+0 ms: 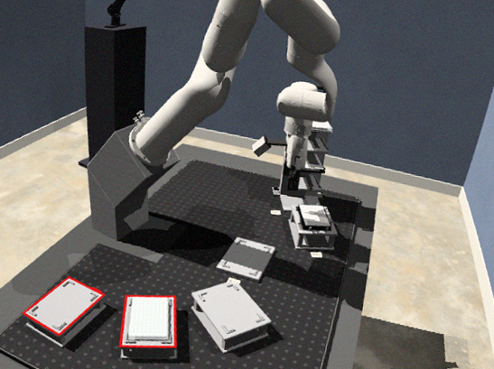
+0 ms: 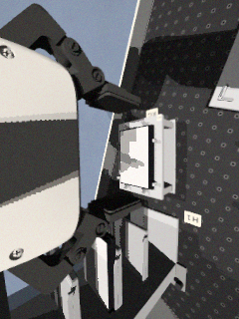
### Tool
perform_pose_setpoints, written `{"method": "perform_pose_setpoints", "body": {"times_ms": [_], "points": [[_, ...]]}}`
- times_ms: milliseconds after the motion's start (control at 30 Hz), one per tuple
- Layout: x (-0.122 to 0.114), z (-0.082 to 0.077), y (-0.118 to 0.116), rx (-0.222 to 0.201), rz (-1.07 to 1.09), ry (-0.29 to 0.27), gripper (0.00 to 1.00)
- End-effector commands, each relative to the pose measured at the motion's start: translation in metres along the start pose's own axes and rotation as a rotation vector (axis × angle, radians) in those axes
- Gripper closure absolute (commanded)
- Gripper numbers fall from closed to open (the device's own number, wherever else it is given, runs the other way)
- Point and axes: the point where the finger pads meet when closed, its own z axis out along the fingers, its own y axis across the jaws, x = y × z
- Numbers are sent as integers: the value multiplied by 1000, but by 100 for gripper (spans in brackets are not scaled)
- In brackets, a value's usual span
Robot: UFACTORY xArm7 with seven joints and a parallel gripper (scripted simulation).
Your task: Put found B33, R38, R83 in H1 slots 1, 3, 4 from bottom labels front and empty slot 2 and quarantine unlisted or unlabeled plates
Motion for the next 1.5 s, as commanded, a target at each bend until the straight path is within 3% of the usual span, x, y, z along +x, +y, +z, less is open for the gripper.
{"method": "perform_pose_setpoints", "body": {"times_ms": [0,667,1067,1467], "points": [[-1,8,1,0,0,-5,0],[-1,38,1,0,0,-5,0],[-1,38,1,0,0,-5,0],[-1,55,1,0,0,-4,0]]}}
